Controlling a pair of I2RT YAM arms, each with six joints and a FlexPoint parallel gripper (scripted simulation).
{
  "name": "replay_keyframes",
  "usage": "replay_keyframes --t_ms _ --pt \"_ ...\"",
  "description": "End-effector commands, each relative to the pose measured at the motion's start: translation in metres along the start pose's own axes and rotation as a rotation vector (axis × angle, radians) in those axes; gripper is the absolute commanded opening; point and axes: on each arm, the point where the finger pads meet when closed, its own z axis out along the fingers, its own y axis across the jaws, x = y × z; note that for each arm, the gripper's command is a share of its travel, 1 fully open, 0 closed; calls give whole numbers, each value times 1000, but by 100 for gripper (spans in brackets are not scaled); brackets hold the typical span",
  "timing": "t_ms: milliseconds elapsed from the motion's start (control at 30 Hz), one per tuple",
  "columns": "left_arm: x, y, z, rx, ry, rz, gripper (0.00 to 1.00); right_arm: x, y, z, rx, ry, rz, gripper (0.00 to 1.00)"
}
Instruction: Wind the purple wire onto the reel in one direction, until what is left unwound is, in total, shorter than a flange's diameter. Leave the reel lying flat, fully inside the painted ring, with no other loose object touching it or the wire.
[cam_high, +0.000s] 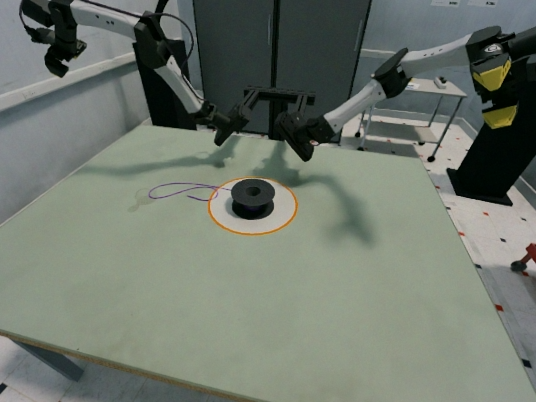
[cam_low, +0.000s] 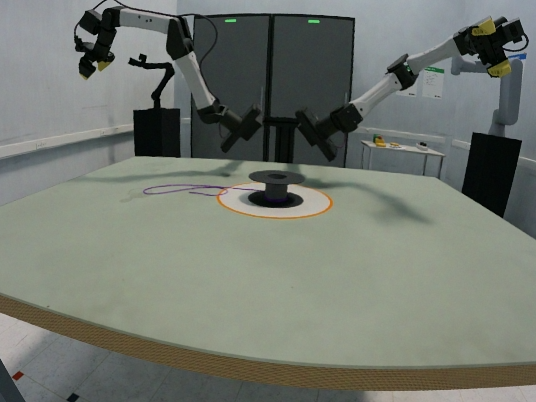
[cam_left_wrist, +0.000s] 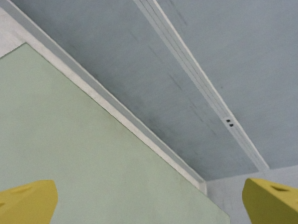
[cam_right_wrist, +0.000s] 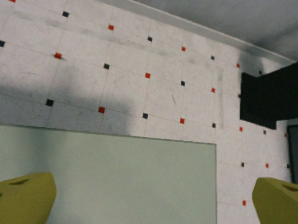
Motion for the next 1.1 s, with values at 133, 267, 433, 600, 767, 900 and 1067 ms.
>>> replay_keyframes --t_ms 133,267,433,600,767,900,1067 --pt "-3 -2 21 5 -30 10 100 -2 0 21 -1 -25 -2 100" --pt "2 -2 43 5 -30 10 100 4 0 42 -1 -25 -2 100" --pt "9 -2 62 5 -30 10 100 10 0 61 -1 -25 -2 100" --pt "25 -2 97 5 -30 10 100 26 0 96 -1 -25 -2 100" --pt "48 -2 131 5 -30 10 100 49 0 131 -1 -25 -2 100" --pt "58 -2 144 5 -30 10 100 60 0 144 -1 -25 -2 100" --pt "88 -1 172 5 -30 10 100 89 0 171 -1 -25 -2 100"
